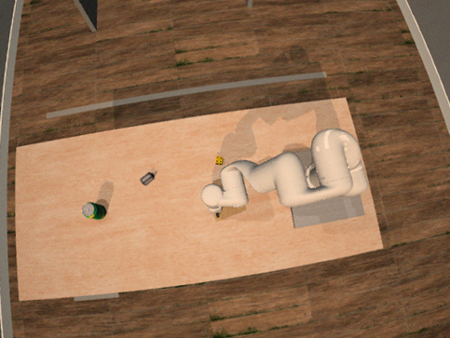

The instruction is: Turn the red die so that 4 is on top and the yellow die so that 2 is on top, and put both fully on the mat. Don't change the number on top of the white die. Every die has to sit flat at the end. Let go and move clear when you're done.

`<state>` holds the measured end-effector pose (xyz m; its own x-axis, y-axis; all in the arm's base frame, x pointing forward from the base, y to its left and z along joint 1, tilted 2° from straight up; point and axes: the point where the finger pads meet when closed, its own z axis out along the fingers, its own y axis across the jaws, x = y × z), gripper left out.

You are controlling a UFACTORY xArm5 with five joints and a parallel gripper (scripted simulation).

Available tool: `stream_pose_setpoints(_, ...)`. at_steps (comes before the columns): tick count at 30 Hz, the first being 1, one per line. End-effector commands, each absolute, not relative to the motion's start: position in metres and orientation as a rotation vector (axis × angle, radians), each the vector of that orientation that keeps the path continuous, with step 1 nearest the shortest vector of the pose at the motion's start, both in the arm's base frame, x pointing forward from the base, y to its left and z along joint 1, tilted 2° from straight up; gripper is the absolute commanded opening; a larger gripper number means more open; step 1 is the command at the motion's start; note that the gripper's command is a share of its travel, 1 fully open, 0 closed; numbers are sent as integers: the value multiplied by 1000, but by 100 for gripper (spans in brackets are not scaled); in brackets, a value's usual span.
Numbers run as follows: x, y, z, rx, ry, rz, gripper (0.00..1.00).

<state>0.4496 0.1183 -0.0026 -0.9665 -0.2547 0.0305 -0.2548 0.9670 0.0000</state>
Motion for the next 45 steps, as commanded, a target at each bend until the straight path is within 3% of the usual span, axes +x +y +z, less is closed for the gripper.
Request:
stream_pose_setpoints(1, 451, 119, -1, 400, -3089, 5, 27)
stream_pose_setpoints(45, 451, 119, -5, 400, -3089, 5, 27)
